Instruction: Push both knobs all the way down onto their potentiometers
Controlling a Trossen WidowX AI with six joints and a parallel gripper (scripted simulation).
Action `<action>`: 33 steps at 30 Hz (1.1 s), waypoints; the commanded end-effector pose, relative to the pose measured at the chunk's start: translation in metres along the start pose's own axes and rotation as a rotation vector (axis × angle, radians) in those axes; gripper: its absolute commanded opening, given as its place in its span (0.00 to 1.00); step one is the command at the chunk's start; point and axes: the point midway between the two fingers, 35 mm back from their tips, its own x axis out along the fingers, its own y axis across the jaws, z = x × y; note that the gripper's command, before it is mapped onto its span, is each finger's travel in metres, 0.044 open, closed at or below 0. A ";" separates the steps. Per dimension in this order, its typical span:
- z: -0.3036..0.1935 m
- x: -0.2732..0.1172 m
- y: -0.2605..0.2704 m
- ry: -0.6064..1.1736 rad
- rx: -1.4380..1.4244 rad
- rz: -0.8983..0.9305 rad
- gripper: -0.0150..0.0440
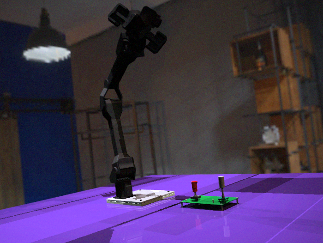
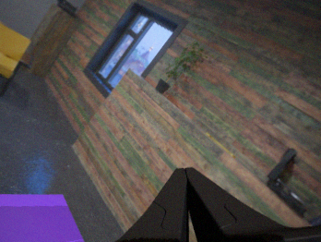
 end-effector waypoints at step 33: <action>-0.132 -0.059 0.312 0.626 0.011 0.967 0.25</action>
